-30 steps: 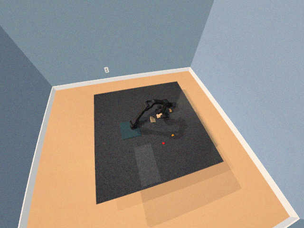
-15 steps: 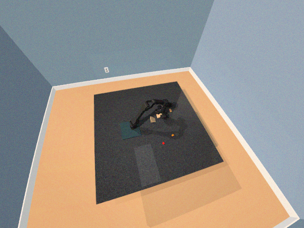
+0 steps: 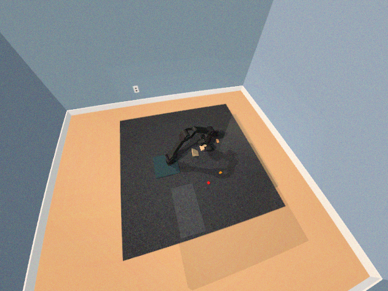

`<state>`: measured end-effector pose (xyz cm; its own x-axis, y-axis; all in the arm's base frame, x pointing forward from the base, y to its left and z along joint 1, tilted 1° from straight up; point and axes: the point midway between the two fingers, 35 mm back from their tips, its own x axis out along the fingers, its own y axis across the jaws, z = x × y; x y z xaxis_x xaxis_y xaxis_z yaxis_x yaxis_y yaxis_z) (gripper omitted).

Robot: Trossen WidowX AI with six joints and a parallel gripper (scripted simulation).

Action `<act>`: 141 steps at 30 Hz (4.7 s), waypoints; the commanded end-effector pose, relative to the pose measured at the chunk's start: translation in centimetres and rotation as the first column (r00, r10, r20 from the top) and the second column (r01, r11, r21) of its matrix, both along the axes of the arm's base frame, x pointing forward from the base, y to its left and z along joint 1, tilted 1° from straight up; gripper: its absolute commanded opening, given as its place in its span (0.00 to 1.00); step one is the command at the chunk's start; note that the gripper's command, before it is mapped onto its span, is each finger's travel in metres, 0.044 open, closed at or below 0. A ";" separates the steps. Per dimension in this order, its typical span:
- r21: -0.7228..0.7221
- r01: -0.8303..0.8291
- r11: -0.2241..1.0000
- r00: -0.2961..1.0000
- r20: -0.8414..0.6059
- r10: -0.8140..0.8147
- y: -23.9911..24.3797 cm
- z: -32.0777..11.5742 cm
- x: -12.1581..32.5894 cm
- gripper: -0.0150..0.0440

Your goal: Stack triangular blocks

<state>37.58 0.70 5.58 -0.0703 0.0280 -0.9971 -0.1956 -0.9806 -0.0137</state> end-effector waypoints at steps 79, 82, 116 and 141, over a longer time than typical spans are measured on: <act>-0.161 0.140 0.977 0.378 0.921 0.098 1.7 13.0 -5.0 1.00; -0.161 0.141 0.977 0.376 0.921 0.098 1.6 14.0 -5.3 1.00; -0.090 0.173 0.981 0.875 0.471 -0.111 3.1 -0.2 -6.7 1.00; -0.092 0.179 0.979 0.873 0.473 -0.115 2.9 -0.7 -6.5 0.64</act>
